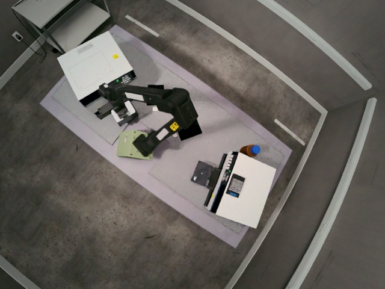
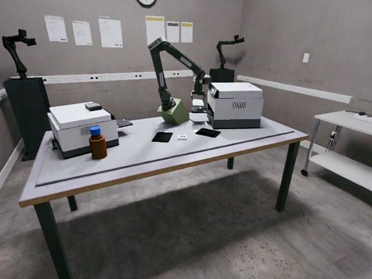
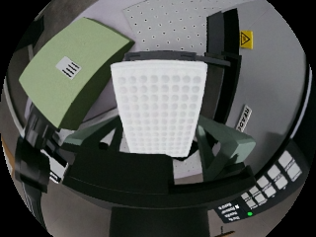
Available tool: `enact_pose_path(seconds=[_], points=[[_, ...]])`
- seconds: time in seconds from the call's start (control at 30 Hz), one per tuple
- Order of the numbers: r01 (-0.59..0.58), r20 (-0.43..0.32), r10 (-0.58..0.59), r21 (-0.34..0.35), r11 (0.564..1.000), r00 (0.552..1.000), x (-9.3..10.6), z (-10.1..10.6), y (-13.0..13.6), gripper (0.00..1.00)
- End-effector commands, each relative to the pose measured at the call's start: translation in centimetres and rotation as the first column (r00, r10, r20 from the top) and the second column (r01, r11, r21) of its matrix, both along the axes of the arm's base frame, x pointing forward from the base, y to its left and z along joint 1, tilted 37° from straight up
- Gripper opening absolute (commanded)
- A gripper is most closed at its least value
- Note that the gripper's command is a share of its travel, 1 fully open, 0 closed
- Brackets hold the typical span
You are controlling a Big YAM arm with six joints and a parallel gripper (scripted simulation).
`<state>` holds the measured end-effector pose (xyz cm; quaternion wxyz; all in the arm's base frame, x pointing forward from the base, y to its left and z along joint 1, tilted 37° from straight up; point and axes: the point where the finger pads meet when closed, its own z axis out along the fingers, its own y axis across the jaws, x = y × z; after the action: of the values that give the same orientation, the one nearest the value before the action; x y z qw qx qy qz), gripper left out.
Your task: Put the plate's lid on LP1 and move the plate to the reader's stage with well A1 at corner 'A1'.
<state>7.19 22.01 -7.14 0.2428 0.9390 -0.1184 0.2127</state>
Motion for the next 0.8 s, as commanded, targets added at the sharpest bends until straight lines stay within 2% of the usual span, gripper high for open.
enact_pose_path(seconds=[0.0, 0.13, 0.43, 0.7, 0.77], points=[[-0.003, -0.005, 0.003, 0.007, 1.0, 1.0, 0.4, -0.6, 0.3, 0.86], [-0.004, -0.005, 0.004, 0.01, 1.0, 1.0, 0.5, -0.8, 0.3, 0.86], [-0.011, 0.006, 0.011, 0.054, 0.998, 1.0, 0.2, 0.0, 2.1, 0.86], [-0.014, -0.004, 0.014, 0.035, 0.999, 1.0, 0.5, -0.8, 0.8, 0.86], [0.002, -0.002, -0.002, 0.012, 1.0, 1.0, 0.7, -1.0, -0.1, 0.86]])
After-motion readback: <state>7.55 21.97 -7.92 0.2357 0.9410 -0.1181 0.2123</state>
